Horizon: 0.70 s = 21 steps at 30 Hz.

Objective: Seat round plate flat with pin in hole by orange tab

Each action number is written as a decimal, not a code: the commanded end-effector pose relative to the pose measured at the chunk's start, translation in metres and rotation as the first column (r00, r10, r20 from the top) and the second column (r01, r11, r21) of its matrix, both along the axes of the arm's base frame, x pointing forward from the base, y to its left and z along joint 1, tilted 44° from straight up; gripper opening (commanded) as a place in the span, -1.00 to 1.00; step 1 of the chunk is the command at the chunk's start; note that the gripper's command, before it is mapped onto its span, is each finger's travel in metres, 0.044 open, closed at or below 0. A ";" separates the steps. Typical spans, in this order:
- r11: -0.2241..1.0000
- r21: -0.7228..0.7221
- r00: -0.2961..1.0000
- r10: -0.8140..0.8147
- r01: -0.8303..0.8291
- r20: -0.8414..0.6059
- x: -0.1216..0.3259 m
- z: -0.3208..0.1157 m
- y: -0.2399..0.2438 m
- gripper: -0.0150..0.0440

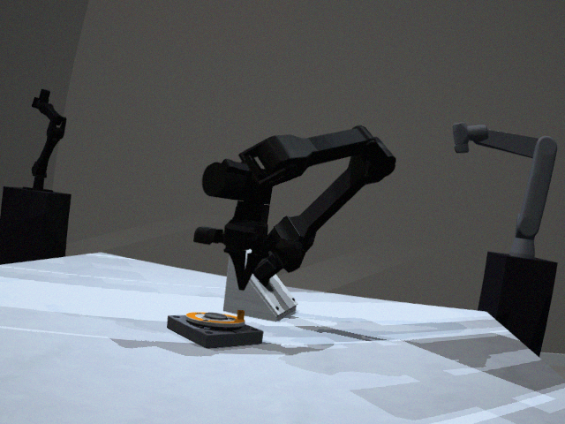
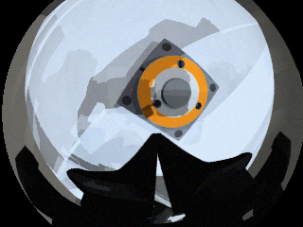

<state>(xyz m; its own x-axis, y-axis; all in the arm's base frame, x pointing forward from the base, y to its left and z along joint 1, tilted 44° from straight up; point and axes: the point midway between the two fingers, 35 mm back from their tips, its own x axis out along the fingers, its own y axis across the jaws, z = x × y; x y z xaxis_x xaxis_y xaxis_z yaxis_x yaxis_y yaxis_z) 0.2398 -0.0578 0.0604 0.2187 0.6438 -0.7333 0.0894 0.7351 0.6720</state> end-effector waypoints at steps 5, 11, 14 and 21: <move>1.000 0.012 1.000 -0.002 0.003 -0.011 0.004 -0.027 0.025 -0.49; 1.000 0.014 1.000 -0.002 0.002 -0.010 0.006 -0.031 0.030 -0.49; 1.000 0.014 1.000 -0.002 0.002 -0.010 0.009 -0.029 0.031 -0.49; 1.000 0.014 1.000 -0.002 0.002 -0.009 0.018 -0.024 0.033 -0.49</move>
<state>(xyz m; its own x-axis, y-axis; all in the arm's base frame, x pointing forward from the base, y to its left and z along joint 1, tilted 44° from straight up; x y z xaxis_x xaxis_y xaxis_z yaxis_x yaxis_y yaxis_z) 0.2513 -0.0236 0.0333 0.2033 0.6553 -0.7275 0.0986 0.7255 0.6811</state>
